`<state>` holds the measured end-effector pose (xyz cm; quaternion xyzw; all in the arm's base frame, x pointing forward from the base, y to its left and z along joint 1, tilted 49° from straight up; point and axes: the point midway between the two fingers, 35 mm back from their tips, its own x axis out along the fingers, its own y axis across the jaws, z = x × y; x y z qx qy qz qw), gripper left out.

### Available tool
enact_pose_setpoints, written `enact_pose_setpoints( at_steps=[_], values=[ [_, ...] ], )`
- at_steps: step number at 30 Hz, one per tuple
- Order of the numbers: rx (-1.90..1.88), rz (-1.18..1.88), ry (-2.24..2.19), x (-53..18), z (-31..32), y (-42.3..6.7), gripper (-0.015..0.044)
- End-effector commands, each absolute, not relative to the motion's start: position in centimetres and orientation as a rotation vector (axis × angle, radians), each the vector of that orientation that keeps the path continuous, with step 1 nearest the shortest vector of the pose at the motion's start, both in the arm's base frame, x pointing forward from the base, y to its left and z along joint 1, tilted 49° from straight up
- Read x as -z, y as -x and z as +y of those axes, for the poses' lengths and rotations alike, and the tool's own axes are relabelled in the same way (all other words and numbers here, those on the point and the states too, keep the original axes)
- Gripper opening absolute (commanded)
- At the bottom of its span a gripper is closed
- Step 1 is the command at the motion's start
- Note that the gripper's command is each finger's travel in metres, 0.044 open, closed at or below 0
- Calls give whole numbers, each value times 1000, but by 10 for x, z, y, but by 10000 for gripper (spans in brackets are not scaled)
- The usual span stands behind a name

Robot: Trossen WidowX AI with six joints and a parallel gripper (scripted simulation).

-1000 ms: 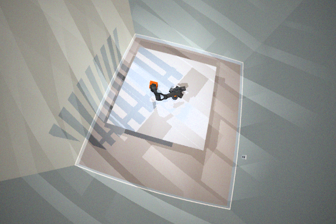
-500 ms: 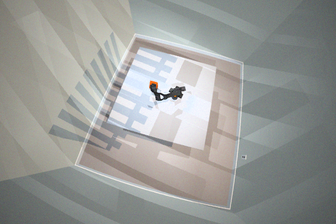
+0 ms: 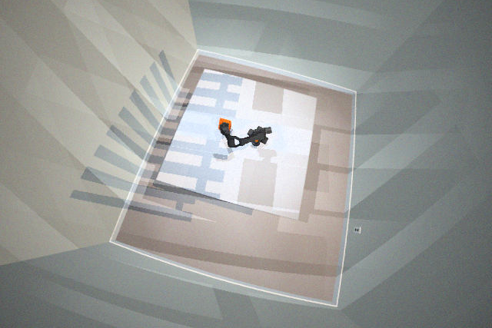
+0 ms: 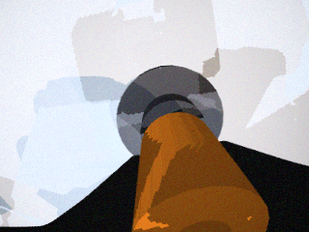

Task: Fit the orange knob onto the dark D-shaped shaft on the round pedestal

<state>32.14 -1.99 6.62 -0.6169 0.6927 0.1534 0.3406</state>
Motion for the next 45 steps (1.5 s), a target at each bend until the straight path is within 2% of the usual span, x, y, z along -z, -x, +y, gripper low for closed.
enact_pose_setpoints(
  at_steps=[1,11,45],
  values=[
    [-397,1801,1611,-68,-17,-320,0],
    [-603,1808,1751,-69,-15,-322,0],
    [-603,1808,1751,-66,-21,-321,0]
  ],
)
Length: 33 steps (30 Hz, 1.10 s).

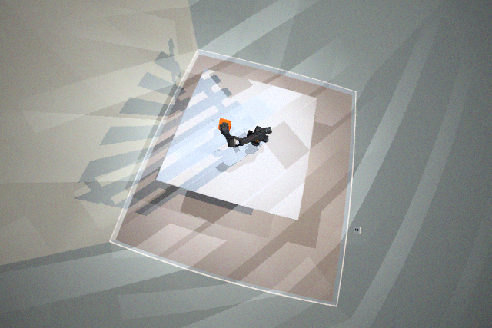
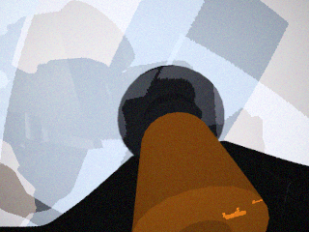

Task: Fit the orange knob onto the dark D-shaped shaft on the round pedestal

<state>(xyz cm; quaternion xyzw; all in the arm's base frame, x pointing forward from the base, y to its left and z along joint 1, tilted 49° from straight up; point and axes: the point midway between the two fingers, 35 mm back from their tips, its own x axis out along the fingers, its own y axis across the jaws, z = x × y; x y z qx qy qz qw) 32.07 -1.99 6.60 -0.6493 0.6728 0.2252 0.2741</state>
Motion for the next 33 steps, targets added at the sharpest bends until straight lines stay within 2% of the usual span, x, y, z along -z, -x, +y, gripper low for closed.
enact_pose_setpoints(
  at_steps=[1,8,15,33],
  values=[
    [-603,1808,1751,-66,-21,-321,0],
    [-612,1808,1757,-68,-16,-323,0],
    [-818,1799,1886,-69,-14,-326,0],
    [-818,1799,1886,-67,-17,-321,0]
  ],
)
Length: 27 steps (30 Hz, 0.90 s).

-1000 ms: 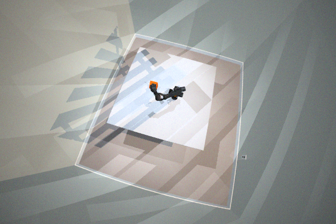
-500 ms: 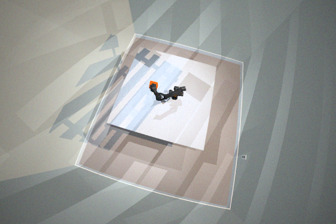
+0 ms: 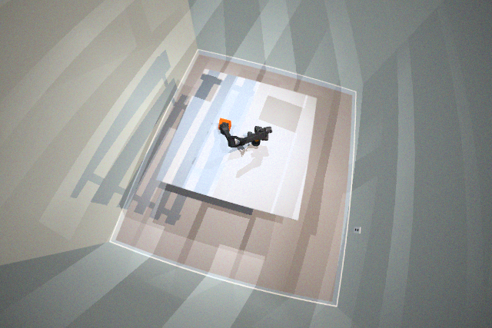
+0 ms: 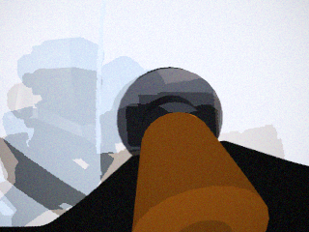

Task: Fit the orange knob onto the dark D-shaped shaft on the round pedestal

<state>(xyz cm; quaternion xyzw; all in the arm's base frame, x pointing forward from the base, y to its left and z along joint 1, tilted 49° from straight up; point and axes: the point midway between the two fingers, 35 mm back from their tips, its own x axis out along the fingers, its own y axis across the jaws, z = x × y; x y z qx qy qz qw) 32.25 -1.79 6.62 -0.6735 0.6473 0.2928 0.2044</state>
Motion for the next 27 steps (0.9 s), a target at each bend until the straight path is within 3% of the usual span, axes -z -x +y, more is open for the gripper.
enact_pose_setpoints(
  at_steps=[1,27],
  values=[
    [-818,1799,1886,-67,-17,-321,0],
    [-818,1799,1886,-68,-17,-321,0]
  ],
)
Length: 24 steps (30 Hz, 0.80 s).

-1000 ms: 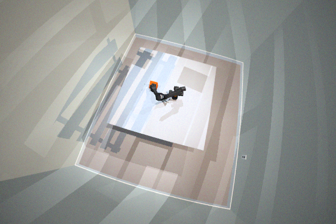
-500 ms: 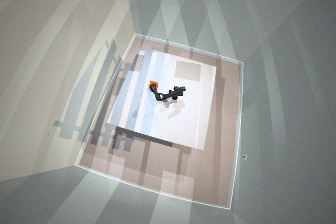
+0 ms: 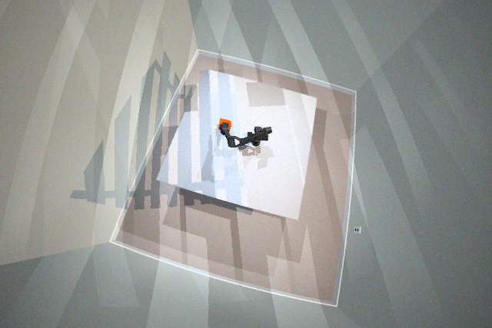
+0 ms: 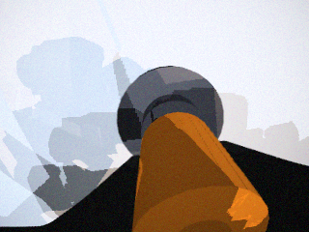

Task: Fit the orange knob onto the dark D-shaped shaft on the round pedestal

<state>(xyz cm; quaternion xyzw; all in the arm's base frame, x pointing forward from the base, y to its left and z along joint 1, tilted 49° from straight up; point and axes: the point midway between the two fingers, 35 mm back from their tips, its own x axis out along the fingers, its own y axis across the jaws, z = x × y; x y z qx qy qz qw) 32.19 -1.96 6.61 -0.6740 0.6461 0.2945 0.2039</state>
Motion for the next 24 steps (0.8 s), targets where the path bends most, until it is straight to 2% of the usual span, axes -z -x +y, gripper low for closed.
enact_pose_setpoints(
  at_steps=[1,10,24],
  values=[
    [-818,1799,1886,-68,-17,-321,0],
    [-1042,1773,2013,-68,-14,-323,0],
    [-1042,1773,2013,-68,-17,-324,0]
  ],
)
